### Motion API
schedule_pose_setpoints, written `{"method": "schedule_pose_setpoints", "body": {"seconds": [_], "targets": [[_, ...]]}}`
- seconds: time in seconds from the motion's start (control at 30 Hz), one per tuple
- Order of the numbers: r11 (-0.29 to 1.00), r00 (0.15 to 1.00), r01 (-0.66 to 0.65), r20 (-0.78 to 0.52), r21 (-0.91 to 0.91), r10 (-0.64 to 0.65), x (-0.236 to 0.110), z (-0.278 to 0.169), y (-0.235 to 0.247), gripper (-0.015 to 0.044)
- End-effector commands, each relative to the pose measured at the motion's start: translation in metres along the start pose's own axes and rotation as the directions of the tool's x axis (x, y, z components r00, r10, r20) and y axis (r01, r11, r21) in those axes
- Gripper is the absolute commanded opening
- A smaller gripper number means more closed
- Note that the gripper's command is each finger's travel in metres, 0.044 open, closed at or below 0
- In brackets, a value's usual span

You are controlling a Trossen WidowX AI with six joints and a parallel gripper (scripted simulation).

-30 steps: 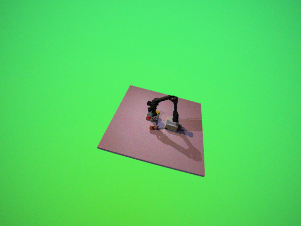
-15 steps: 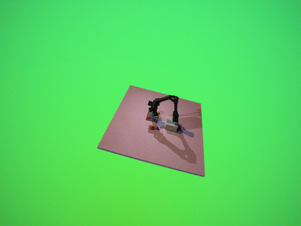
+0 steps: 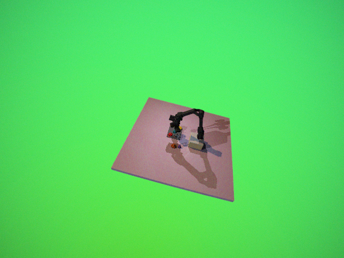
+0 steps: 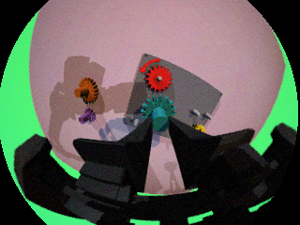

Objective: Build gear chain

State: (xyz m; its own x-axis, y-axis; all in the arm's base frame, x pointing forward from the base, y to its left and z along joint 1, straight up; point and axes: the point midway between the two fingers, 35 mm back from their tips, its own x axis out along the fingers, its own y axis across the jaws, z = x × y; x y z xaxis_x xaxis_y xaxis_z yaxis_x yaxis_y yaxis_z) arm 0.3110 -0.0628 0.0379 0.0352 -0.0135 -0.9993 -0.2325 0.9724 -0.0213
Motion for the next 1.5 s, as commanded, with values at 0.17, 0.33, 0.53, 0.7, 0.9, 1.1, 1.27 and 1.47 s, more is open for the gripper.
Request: {"method": "schedule_pose_setpoints", "body": {"seconds": [0.17,0.33,0.53,0.7,0.9,1.1,1.27,1.47], "targets": [[0.999,1.000,-0.003,0.000,-0.042,0.003,0.003,0.000,0.001,0.0000],[0.993,1.000,-0.003,0.000,-0.122,0.003,0.010,0.000,0.001,0.0000],[0.985,1.000,-0.003,0.000,-0.173,0.003,0.019,-0.001,0.001,0.0000],[0.989,1.000,-0.003,0.000,-0.150,0.003,0.026,0.000,0.000,0.0000],[0.999,1.000,-0.003,0.000,-0.050,0.003,0.035,0.000,0.001,0.0000],[0.997,1.000,-0.003,0.000,0.075,0.003,0.045,0.000,0.001,0.0000],[0.985,1.000,-0.003,0.000,0.172,0.003,0.044,-0.001,0.001,0.0000],[0.989,1.000,-0.003,0.000,0.146,0.003,0.045,0.000,0.000,0.0000]]}}
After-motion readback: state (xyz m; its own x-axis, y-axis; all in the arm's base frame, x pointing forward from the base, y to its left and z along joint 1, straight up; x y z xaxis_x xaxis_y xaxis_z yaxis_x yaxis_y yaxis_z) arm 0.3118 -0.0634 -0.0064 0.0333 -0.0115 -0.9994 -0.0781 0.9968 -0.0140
